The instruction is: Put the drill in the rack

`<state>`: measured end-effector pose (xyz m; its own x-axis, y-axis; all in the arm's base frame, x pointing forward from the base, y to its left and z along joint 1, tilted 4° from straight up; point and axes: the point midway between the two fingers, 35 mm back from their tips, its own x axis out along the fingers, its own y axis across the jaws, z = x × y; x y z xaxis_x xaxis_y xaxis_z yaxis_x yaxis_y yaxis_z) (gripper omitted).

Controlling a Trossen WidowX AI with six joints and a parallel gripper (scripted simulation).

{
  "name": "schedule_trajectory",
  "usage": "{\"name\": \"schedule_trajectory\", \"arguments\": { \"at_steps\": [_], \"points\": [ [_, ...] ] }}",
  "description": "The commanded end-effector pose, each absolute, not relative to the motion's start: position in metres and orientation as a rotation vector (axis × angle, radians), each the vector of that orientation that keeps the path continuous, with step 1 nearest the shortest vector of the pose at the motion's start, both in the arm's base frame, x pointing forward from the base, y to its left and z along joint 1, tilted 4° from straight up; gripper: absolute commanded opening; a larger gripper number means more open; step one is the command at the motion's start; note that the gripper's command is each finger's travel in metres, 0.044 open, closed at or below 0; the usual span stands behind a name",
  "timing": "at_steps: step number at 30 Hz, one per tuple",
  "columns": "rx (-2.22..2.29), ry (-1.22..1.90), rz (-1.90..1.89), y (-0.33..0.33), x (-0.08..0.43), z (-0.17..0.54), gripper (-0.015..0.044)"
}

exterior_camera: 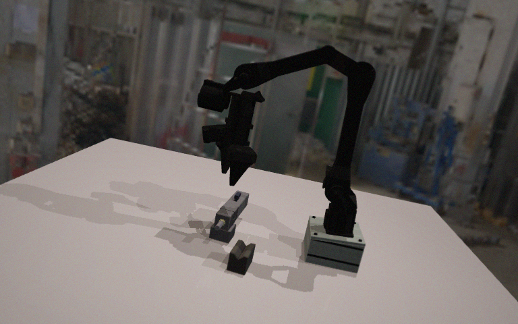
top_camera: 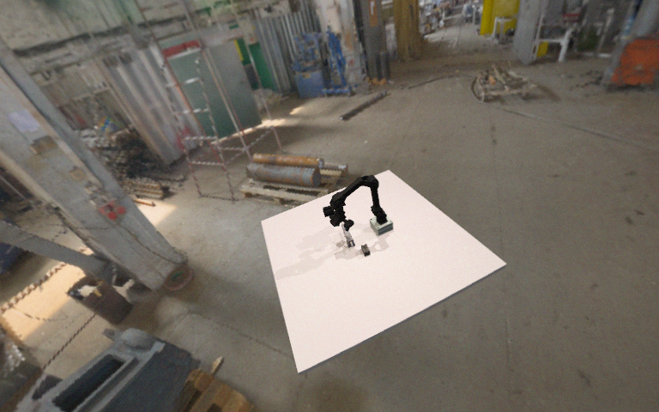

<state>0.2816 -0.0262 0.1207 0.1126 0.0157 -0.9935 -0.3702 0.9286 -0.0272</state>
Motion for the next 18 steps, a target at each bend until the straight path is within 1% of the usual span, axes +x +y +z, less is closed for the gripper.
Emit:
{"name": "schedule_trajectory", "arguments": {
  "at_steps": [1, 5, 7, 18],
  "points": [
    [-0.612, 1.386, 0.577, 0.015, 0.287, 0.095, 0.0440],
    [-0.998, 1.248, 0.931, 0.068, 0.285, 0.065, 0.0440],
    [-1.118, 1.189, 1.040, 0.085, 0.282, 0.056, 0.0440],
    [-1.133, 1.181, 1.054, 0.087, 0.281, 0.054, 0.0440]
  ]
}}
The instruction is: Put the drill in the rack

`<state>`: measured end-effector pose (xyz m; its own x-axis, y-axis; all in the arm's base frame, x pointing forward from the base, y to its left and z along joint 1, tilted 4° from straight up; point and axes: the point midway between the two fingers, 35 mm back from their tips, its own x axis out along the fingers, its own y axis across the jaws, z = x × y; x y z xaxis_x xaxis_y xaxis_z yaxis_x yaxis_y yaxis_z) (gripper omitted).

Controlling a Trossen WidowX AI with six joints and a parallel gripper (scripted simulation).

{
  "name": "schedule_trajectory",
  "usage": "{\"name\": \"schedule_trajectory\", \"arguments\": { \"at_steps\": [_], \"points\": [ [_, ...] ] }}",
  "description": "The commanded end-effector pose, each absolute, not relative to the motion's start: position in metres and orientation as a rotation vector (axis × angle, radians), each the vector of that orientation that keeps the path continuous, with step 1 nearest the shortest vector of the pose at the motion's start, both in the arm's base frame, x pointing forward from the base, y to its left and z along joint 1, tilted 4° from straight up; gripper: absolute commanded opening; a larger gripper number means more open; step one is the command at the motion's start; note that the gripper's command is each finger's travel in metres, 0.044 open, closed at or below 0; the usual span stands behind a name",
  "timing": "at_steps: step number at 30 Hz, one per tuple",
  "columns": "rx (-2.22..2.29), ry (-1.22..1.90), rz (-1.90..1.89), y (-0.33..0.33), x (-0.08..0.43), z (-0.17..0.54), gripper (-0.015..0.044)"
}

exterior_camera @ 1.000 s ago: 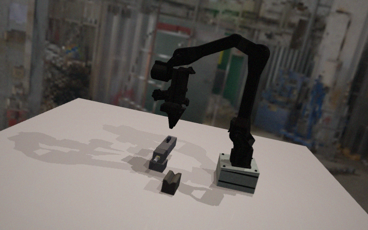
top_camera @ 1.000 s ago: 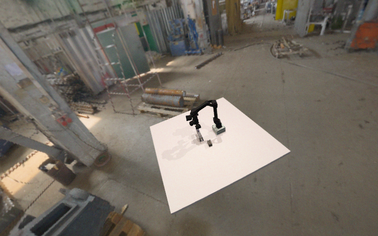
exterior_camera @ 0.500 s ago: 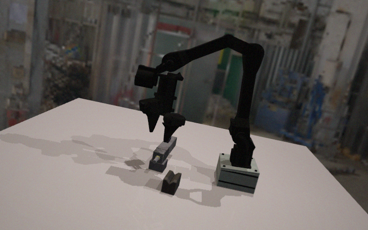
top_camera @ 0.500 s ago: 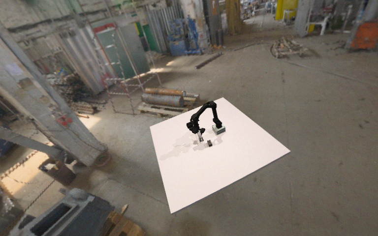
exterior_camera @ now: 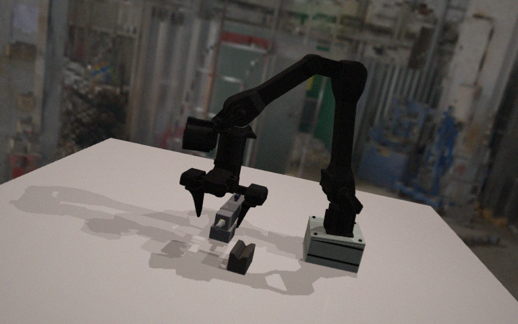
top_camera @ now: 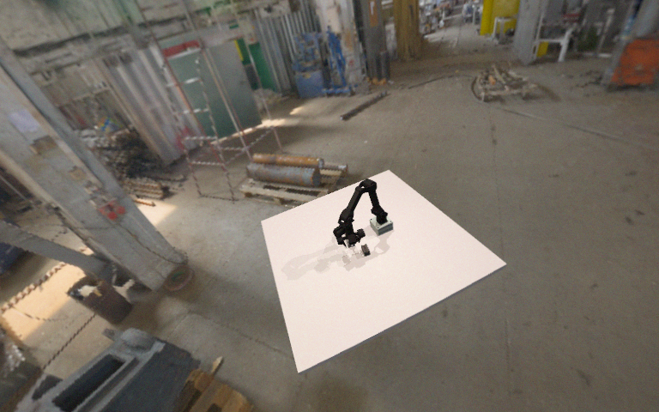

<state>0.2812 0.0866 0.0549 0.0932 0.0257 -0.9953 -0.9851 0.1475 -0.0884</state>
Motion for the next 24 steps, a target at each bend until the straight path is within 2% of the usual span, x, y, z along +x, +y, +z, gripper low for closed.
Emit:
{"name": "schedule_trajectory", "arguments": {
  "at_steps": [1, 24],
  "points": [
    [-1.133, 1.181, 1.054, 0.087, 0.281, 0.054, 0.0440],
    [-1.134, 1.181, 1.054, 0.079, 0.284, 0.025, 0.0440]
  ]
}}
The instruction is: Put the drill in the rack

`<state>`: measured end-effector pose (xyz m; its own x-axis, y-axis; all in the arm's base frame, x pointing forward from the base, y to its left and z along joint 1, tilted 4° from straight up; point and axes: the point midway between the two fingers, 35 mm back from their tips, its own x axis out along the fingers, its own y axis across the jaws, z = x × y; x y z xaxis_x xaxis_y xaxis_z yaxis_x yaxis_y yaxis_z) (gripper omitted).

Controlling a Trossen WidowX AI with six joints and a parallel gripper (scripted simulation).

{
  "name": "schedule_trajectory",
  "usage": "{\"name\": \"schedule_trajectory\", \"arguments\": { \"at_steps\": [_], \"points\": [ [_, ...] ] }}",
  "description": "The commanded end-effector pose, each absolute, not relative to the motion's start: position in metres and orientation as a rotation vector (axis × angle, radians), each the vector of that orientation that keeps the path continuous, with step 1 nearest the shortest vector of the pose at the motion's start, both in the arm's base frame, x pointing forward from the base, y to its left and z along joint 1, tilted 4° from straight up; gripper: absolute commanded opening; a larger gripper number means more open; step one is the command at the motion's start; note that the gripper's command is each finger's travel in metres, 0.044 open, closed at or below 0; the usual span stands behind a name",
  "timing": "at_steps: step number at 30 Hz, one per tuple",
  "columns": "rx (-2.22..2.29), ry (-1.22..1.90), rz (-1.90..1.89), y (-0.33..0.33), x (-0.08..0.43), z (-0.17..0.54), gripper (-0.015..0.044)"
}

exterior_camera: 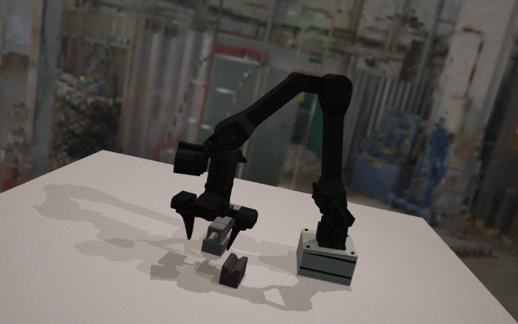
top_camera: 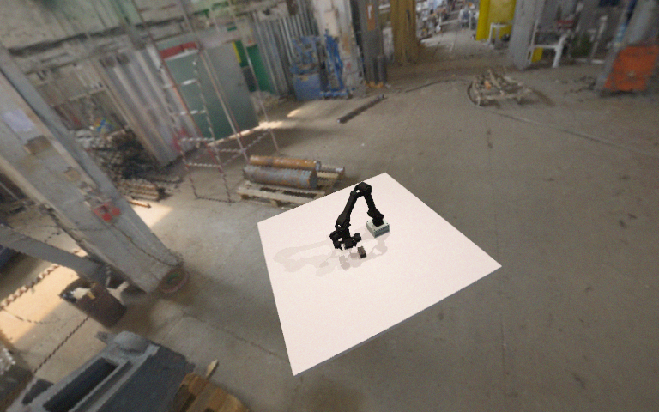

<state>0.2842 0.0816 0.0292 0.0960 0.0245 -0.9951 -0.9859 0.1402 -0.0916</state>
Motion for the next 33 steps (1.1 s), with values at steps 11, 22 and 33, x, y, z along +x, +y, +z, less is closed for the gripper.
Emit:
{"name": "schedule_trajectory", "arguments": {
  "at_steps": [11, 22, 33],
  "points": [
    [-1.134, 1.182, 1.054, 0.075, 0.284, 0.007, 0.0440],
    [-1.128, 1.183, 1.052, 0.075, 0.284, 0.006, 0.0256],
    [-1.128, 1.183, 1.052, 0.075, 0.284, 0.006, 0.0007]
  ]
}}
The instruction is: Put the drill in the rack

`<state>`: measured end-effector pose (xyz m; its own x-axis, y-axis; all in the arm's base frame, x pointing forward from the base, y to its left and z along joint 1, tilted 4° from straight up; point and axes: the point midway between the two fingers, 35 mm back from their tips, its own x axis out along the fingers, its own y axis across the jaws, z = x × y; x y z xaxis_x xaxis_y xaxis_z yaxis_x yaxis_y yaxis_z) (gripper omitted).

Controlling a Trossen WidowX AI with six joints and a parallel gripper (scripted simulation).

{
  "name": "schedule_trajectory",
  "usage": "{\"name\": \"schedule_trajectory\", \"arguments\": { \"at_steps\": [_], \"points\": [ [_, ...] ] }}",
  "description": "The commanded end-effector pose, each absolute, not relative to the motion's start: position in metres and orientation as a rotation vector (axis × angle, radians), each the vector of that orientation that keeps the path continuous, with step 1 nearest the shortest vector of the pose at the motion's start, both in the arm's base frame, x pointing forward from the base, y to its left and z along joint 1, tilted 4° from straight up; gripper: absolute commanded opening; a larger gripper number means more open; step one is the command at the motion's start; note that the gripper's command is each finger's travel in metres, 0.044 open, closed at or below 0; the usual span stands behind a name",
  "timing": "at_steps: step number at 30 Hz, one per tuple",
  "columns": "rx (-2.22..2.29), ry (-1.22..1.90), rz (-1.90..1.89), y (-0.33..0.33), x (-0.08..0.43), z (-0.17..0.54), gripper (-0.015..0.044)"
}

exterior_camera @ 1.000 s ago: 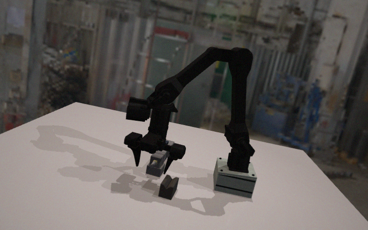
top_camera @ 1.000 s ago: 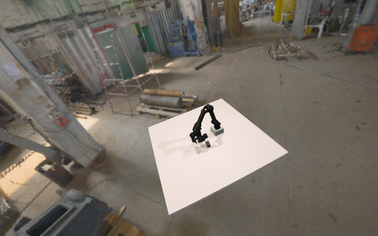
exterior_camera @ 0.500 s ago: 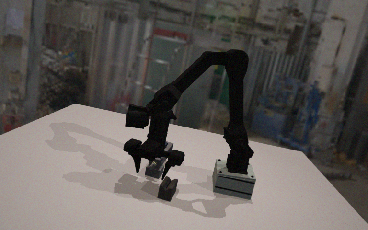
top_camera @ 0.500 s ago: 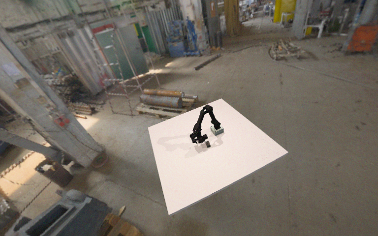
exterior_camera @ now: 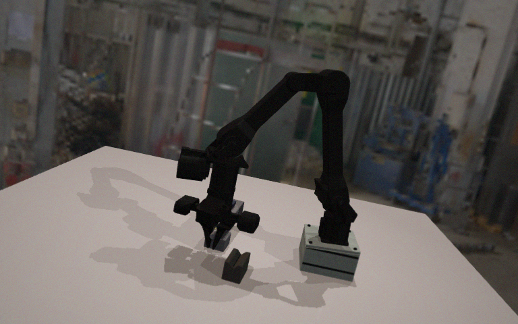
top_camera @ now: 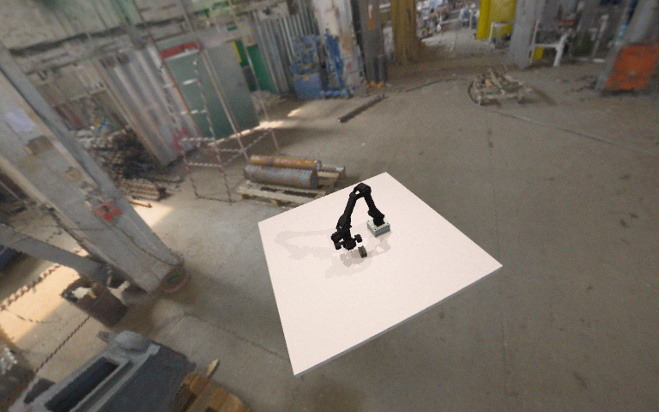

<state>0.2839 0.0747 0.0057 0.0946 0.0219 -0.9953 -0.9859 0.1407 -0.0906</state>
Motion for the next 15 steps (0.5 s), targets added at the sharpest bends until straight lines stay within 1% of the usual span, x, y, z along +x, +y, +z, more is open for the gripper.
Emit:
{"name": "schedule_trajectory", "arguments": {
  "at_steps": [1, 15],
  "points": [
    [-1.128, 1.183, 1.052, 0.075, 0.284, 0.006, 0.0000],
    [-1.133, 1.181, 1.054, 0.087, 0.286, 0.006, 0.0000]
  ]
}}
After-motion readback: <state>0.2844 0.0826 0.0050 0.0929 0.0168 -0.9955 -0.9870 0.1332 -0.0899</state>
